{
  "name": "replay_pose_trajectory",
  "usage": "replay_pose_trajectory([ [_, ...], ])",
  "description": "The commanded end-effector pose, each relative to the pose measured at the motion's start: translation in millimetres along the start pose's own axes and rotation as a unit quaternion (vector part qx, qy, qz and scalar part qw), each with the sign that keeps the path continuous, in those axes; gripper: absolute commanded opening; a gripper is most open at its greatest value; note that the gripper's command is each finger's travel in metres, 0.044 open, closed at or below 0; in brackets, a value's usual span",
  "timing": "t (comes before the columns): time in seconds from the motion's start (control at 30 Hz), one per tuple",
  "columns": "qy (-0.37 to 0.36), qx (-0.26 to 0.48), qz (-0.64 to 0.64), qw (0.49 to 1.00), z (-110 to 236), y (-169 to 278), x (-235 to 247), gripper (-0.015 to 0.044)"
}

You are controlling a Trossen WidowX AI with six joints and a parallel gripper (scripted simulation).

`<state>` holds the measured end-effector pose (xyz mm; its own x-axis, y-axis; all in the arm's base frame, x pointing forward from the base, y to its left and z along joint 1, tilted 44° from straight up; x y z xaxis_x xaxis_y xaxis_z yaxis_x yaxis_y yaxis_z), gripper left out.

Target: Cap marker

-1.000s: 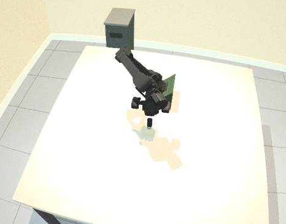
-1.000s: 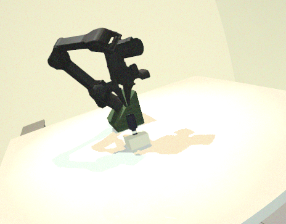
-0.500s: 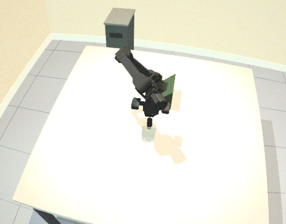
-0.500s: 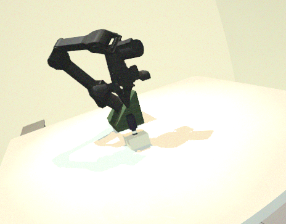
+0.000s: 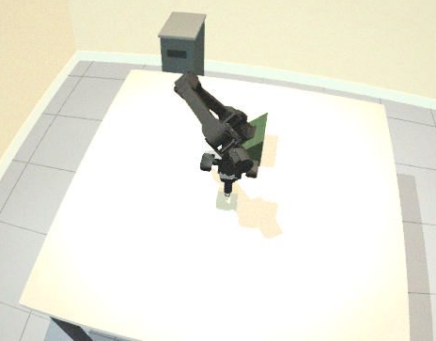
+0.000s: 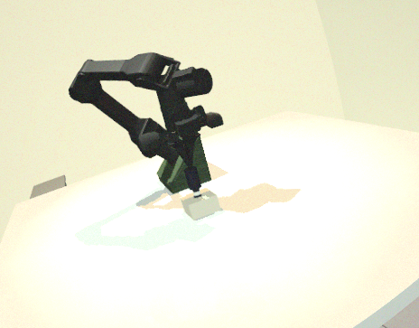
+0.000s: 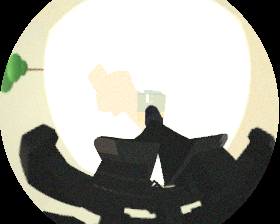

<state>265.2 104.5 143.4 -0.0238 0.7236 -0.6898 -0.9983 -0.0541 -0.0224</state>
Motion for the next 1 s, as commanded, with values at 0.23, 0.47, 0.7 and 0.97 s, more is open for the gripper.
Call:
replay_pose_trajectory([
  [0.23, 0.003, 0.0, 0.002, 1.0, -15, 0, 0, 0.0],
  [0.47, -0.002, -0.005, 0.001, 1.0, -6, -1, 0, 0.0],
  [0.7, 0.003, -0.012, 0.054, 0.998, 72, 0, 3, 0.0],
  [0.97, 0.004, -0.012, 0.06, 0.998, 81, 1, 3, 0.0105],
])
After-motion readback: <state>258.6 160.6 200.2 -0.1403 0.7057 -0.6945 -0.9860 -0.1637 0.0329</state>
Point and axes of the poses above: the point midway between the two fingers, 35 mm back from their tips, its own z axis back along the fingers, its own x axis across the jaws, y = z × x, the point moved 10 cm from there along z, back along the fingers, and after that the axes turned 1 degree about -z, right-handed, at the moved point
